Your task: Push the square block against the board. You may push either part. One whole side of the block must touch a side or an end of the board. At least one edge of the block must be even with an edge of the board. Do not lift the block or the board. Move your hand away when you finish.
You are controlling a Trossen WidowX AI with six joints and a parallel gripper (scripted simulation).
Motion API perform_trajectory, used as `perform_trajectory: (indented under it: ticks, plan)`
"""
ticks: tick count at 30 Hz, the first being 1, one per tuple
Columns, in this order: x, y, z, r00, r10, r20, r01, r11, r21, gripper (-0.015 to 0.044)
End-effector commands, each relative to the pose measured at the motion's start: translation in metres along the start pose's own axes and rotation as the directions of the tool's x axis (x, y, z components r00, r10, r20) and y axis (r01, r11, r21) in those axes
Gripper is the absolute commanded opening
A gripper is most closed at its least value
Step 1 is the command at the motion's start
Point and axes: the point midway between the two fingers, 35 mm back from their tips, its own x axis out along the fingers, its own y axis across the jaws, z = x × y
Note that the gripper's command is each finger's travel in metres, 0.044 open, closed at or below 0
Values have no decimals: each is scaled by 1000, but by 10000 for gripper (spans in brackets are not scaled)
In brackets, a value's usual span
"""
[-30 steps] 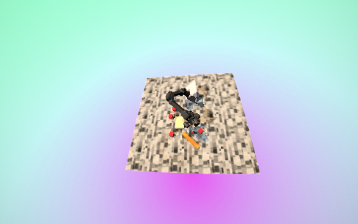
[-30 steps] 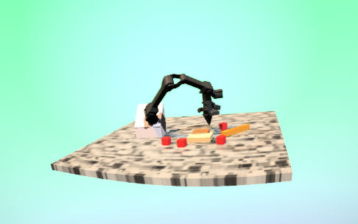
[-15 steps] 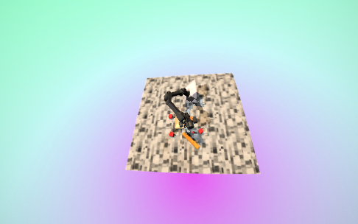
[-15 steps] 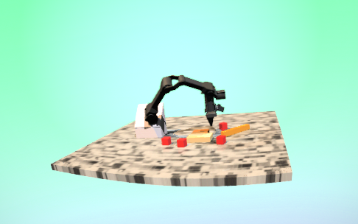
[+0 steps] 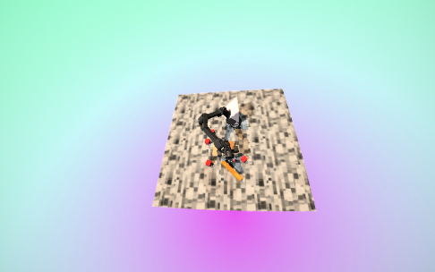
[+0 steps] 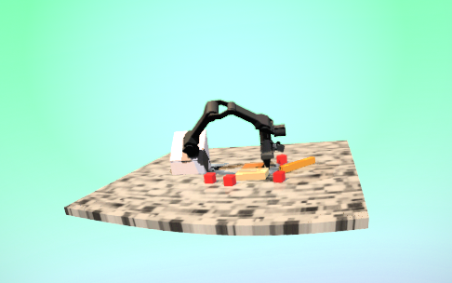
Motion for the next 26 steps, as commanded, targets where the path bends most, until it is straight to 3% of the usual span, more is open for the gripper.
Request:
perform_trajectory:
  ticks: [1, 17, 26]
  plan:
    - [4, 3, -1, 1000, -5, 1, 5, 1000, -14, 0]
    - [4, 3, -25, 1000, -5, 0, 5, 1000, -15, 0]
    - [4, 3, -14, 1000, -5, 1, 5, 1000, -14, 0]
